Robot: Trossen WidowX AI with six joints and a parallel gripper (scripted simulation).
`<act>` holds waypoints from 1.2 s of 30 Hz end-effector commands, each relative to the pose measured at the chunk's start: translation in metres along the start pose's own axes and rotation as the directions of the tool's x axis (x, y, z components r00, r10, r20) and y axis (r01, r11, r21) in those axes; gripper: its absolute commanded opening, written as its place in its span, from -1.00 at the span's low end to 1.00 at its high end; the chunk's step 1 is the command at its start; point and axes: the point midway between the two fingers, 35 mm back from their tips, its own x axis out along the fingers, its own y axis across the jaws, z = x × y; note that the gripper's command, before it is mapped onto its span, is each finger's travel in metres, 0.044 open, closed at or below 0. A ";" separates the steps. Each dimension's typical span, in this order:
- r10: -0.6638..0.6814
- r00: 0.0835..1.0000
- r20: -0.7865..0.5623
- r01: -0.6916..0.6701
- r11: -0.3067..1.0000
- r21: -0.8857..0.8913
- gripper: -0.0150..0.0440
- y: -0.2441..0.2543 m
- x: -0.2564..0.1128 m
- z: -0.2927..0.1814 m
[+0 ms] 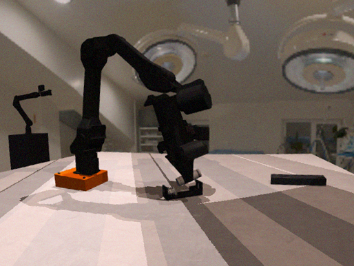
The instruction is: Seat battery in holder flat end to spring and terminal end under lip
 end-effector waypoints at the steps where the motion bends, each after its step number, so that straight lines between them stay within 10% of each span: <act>1: 0.005 0.999 0.033 -0.005 1.000 -0.002 -0.25 0.001 0.003 -0.002; 36: 0.013 0.974 0.228 -0.012 1.000 -0.007 -0.25 0.001 0.012 -0.023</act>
